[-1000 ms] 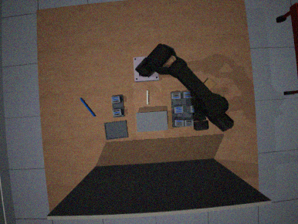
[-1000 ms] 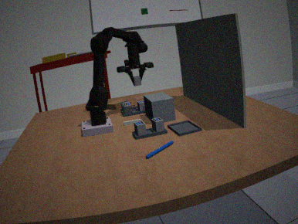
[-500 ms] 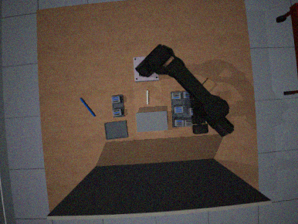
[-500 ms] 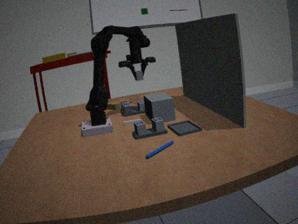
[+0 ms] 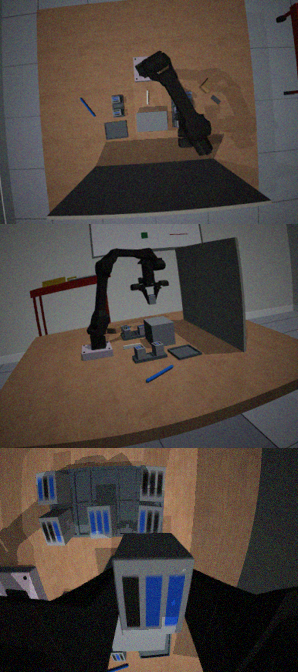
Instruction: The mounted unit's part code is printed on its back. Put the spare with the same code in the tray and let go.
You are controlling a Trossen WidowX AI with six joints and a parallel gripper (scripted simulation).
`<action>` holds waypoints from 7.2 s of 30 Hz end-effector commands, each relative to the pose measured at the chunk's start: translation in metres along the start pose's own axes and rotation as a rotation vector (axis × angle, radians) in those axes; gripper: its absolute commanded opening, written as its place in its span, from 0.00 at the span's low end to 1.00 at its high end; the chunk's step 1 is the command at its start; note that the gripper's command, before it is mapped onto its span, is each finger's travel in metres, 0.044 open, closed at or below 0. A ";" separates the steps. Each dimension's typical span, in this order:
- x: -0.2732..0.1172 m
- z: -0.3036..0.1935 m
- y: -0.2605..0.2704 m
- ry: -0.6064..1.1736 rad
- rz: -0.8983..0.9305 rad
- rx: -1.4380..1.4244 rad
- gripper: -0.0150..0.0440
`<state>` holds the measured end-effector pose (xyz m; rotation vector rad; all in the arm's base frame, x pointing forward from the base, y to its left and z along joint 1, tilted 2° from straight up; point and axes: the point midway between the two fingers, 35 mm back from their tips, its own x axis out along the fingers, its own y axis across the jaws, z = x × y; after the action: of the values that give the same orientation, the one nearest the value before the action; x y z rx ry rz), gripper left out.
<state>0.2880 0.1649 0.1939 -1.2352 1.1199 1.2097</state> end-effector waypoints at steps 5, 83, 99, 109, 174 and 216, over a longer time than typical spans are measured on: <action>-0.001 -0.042 -0.025 0.004 0.001 -0.007 0.25; 0.006 -0.347 -0.034 0.044 0.000 -0.043 0.25; 0.017 -0.348 -0.036 0.044 0.000 -0.043 0.25; 0.024 -0.349 -0.037 0.044 0.000 -0.043 0.25; 0.071 -0.353 -0.039 0.044 -0.001 -0.043 0.25; 0.102 -0.353 -0.037 0.044 -0.001 -0.043 0.25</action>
<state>0.3441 -0.1824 0.0846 -1.3033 1.1330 1.2194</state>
